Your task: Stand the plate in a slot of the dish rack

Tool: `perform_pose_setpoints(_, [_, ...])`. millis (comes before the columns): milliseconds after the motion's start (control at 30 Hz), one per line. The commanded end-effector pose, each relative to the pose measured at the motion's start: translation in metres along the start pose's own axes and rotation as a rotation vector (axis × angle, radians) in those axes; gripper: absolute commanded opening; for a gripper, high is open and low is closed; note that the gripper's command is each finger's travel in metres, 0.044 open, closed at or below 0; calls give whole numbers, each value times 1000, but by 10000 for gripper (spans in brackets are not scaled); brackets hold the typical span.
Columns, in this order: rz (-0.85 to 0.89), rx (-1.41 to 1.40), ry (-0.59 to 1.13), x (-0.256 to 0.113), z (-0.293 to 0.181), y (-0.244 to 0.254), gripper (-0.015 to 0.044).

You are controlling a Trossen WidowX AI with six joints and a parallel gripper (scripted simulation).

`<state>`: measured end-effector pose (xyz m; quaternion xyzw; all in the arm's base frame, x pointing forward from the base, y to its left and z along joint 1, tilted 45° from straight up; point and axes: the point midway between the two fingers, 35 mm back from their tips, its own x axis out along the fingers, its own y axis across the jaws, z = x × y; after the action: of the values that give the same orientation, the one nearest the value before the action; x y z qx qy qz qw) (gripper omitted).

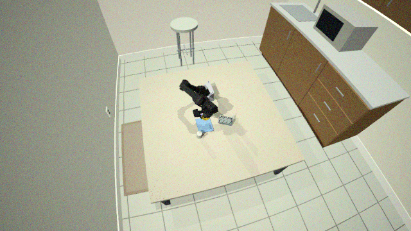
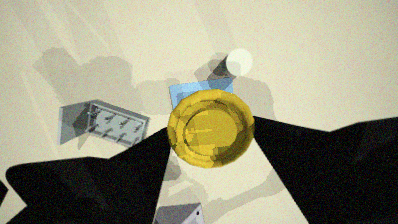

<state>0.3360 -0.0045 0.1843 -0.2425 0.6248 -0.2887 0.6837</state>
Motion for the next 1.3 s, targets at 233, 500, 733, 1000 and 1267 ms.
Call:
perform_pose_setpoints(233, [-41, 264, 39, -6, -56, 93, 0])
perform_pose_setpoints(500, [-78, 369, 40, -5, -81, 116, 0])
perform_pose_setpoints(733, [-48, 329, 84, 3, -83, 117, 0])
perform_pose_setpoints(1000, [70, 203, 204, 27, -89, 121, 0])
perform_pose_setpoints(1267, [218, 80, 282, 48, -94, 126, 0])
